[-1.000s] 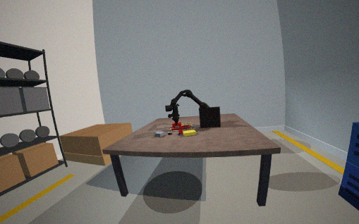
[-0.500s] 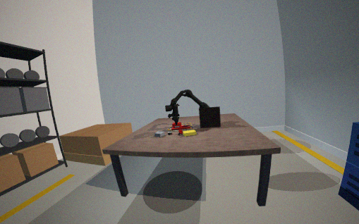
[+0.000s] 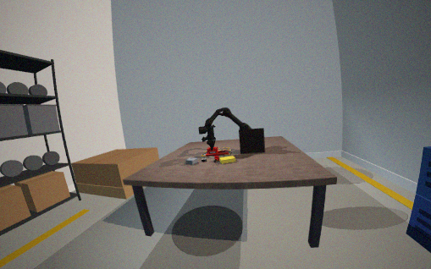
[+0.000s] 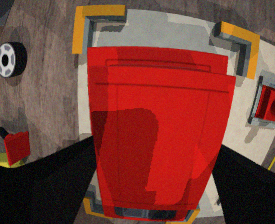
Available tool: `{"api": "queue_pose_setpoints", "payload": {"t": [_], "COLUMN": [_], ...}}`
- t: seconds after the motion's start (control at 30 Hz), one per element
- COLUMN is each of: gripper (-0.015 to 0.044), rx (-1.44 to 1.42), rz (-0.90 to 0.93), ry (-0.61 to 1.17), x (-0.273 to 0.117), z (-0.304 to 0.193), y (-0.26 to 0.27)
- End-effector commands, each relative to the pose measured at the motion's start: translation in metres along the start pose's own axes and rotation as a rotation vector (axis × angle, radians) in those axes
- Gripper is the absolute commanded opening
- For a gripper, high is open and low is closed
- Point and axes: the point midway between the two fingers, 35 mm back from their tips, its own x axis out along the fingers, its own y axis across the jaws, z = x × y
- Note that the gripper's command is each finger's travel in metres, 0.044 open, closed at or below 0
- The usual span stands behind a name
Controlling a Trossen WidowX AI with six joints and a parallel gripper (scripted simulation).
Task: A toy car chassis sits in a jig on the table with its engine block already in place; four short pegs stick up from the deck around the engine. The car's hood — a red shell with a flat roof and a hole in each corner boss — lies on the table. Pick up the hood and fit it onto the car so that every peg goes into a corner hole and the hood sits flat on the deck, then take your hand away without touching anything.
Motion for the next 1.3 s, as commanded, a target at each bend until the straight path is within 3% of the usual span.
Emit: {"api": "queue_pose_setpoints", "payload": {"t": [0.0, 1.23, 1.27], "gripper": [0.0, 0.0, 0.0026], "rx": [-0.003, 0.002, 0.002], "rz": [0.001, 0.003, 0.003], "ry": [0.0, 0.0, 0.001], "x": [0.001, 0.013, 0.014], "z": [0.0, 0.0, 0.0], "y": [0.0, 0.0, 0.0]}}
